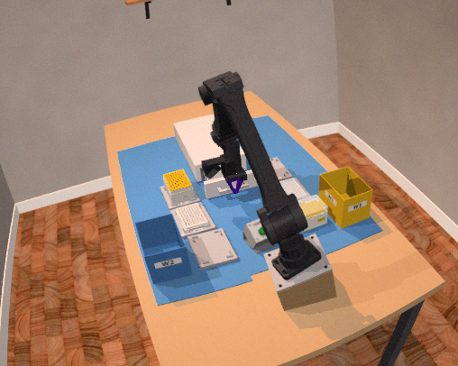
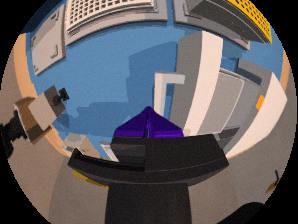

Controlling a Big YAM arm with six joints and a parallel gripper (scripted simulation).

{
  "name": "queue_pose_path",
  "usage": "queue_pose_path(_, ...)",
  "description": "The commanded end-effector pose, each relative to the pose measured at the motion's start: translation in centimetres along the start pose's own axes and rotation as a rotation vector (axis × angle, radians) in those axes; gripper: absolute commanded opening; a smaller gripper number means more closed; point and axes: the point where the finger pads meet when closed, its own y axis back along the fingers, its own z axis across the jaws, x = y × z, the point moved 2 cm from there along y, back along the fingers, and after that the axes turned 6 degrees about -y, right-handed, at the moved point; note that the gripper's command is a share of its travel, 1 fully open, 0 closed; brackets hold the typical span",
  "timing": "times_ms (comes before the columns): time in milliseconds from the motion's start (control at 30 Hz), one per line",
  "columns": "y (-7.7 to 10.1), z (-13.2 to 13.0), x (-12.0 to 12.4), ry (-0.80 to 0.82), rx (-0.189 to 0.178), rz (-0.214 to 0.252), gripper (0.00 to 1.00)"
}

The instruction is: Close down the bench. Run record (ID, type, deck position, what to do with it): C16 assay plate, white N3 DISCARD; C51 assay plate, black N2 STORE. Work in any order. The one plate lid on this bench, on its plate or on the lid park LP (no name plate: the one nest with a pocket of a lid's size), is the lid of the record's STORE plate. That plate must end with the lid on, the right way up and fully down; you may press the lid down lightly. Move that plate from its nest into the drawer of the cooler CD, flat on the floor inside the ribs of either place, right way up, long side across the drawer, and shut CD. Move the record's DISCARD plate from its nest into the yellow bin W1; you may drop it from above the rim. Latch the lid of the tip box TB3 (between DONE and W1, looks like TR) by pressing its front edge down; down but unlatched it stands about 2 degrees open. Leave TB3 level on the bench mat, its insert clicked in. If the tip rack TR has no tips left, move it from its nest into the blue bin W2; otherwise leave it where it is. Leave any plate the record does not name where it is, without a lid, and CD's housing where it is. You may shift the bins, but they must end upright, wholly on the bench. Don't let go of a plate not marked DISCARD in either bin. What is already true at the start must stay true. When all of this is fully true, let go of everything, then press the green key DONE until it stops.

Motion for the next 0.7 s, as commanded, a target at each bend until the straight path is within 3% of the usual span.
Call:
queue_pose_path(0, 2.15, -3.44, -1.18, 0.020, 0.082, -0.008, 0.00)
queue_pose_path(433, 2.15, -3.44, -1.18, 0.020, 0.082, -0.008, 0.00)
queue_pose_path(500, 1.34, -3.11, -0.99, 0.012, 0.051, -0.005, 0.00)
queue_pose_path(667, 1.37, -3.82, -1.09, 0.013, 0.053, -0.006, 0.00)
